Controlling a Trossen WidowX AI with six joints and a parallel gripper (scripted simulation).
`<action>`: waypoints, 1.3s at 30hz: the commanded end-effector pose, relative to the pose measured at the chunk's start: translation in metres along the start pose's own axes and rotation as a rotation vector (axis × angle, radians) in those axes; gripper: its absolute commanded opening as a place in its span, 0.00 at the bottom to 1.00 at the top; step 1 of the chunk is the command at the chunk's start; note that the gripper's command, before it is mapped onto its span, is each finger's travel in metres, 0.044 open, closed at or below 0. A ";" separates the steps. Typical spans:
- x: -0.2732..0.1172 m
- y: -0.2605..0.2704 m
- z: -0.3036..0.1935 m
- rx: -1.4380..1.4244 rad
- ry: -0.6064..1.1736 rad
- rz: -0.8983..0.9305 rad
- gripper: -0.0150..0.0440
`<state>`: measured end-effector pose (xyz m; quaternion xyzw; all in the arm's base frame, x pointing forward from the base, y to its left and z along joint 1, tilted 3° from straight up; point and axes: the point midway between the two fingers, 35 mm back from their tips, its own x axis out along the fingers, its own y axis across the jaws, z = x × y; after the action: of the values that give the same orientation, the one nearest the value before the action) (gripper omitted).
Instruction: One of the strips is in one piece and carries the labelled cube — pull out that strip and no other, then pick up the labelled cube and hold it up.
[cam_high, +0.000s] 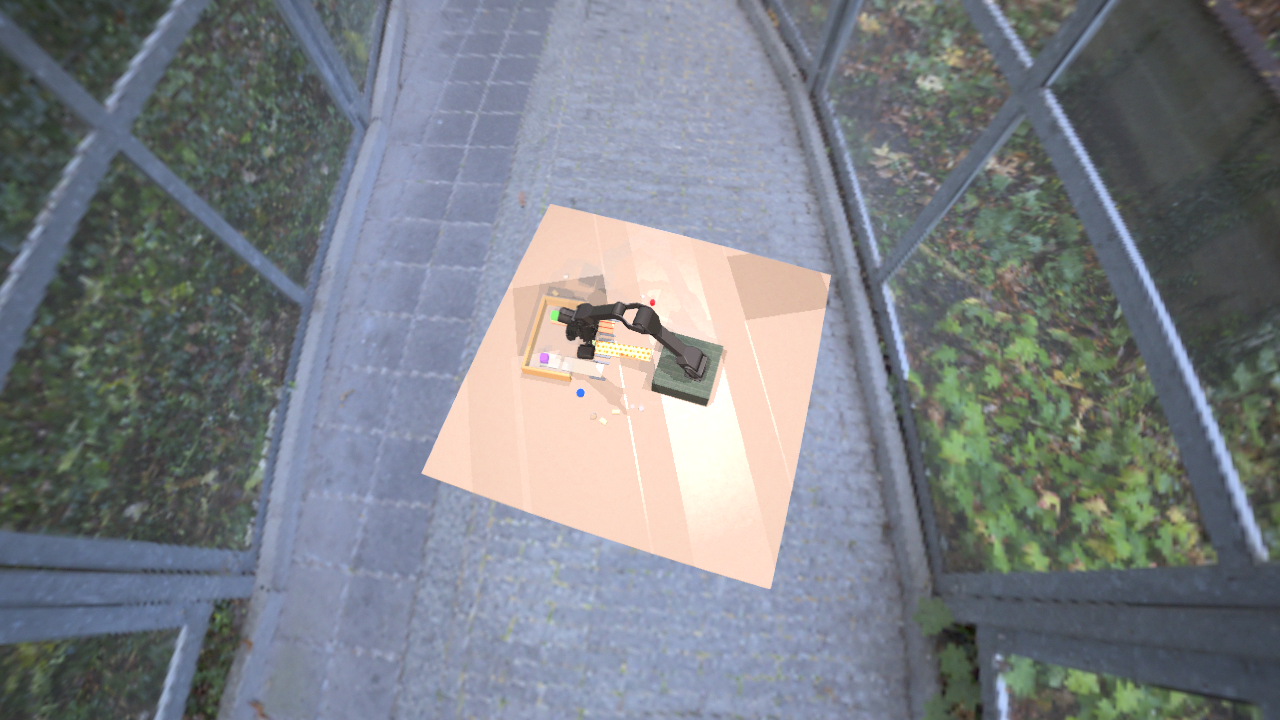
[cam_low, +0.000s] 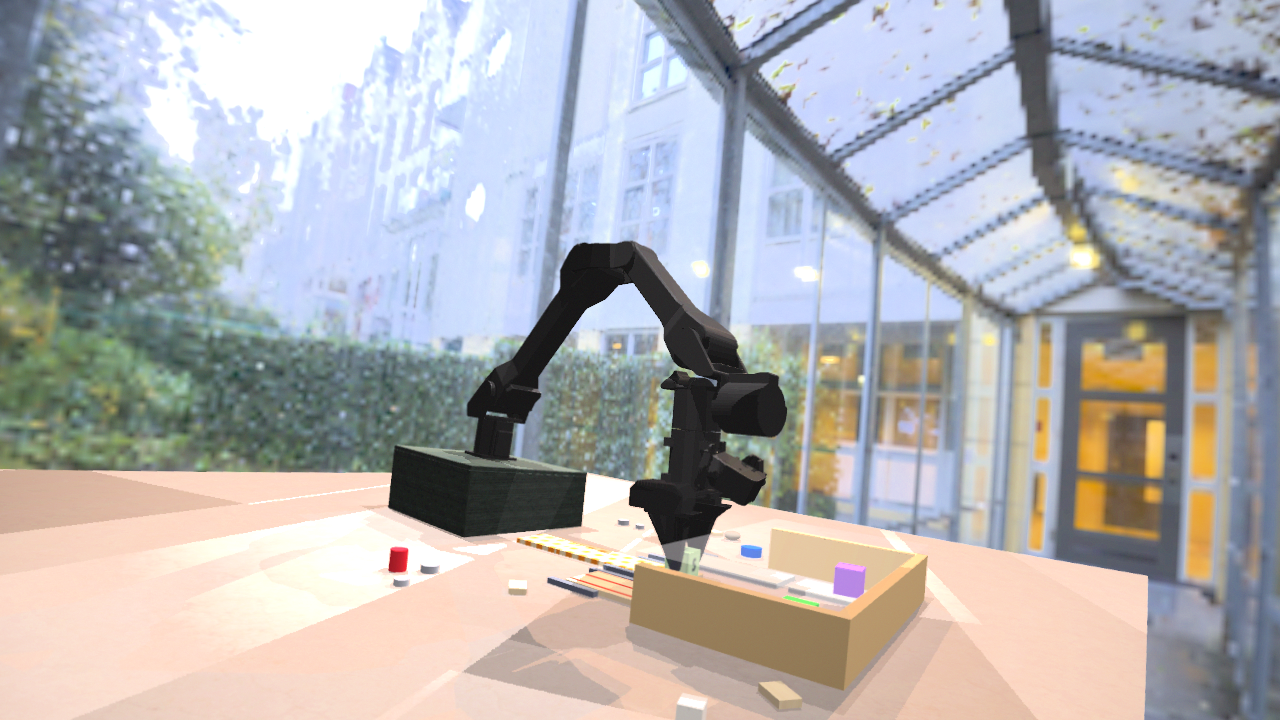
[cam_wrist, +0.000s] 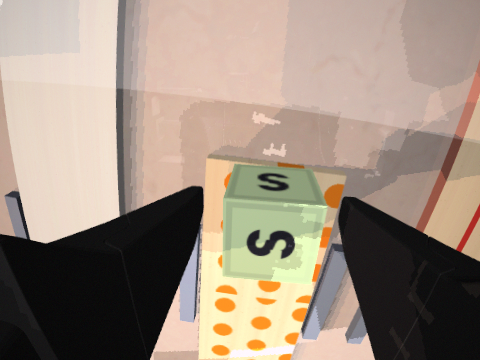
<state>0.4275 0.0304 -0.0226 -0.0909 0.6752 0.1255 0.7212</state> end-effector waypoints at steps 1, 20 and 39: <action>0.006 0.000 -0.004 0.006 0.015 -0.001 0.68; 0.004 0.000 -0.002 0.001 0.009 0.002 0.43; -0.037 0.014 -0.057 0.006 0.019 0.000 0.25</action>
<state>0.3792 0.0261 0.0084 -0.0888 0.6779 0.1239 0.7191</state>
